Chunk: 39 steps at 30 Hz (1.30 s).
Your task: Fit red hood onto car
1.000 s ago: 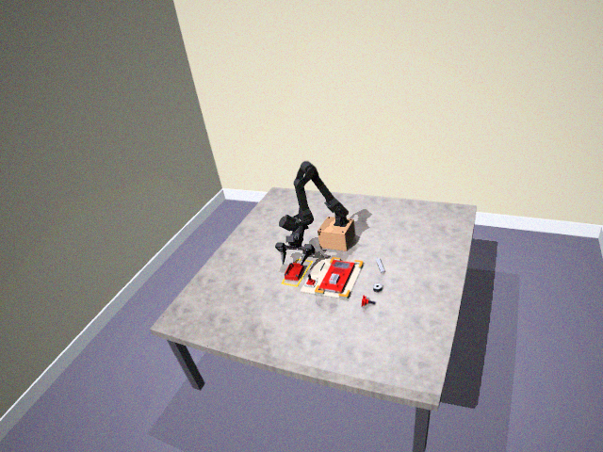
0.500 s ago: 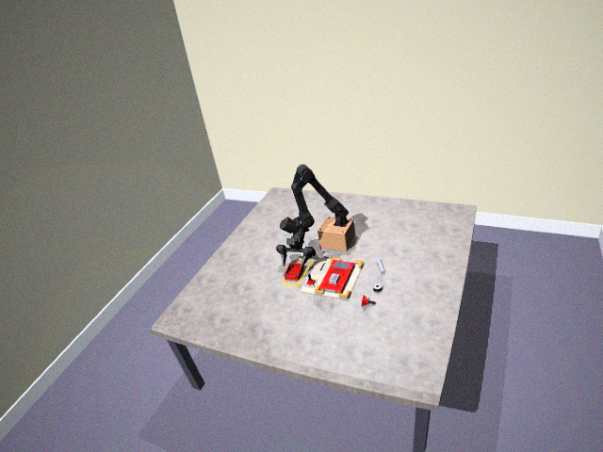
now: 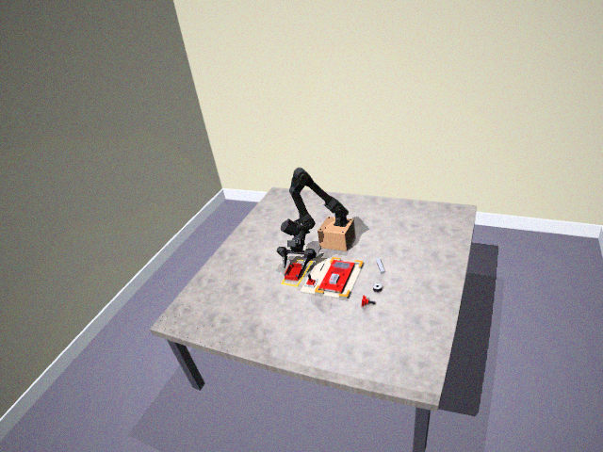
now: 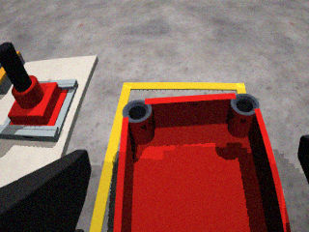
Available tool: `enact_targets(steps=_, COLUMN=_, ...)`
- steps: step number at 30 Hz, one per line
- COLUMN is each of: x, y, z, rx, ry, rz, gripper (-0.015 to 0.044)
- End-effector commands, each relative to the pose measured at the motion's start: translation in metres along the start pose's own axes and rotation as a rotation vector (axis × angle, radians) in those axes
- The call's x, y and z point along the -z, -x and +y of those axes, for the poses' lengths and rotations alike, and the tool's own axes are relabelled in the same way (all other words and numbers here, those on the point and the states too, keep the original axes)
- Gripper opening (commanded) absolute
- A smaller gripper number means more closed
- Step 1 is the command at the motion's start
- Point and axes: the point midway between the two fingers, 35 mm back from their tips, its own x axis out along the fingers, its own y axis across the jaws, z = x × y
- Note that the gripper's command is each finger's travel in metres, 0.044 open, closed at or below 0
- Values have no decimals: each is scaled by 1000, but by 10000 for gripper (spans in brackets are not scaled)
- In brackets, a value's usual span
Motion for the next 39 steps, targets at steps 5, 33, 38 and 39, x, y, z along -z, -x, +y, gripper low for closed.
enact_targets(steps=5, x=3, y=-2, z=0, rx=3, ry=7, rz=1, gripper=440)
enact_targets(steps=33, x=16, y=-8, z=0, rx=3, ry=6, rz=1, gripper=440)
enact_targets(steps=38, x=18, y=-10, z=0, rx=3, ry=6, rz=1, gripper=440)
enact_targets(steps=39, x=18, y=-10, z=0, rx=3, ry=6, rz=1, gripper=440)
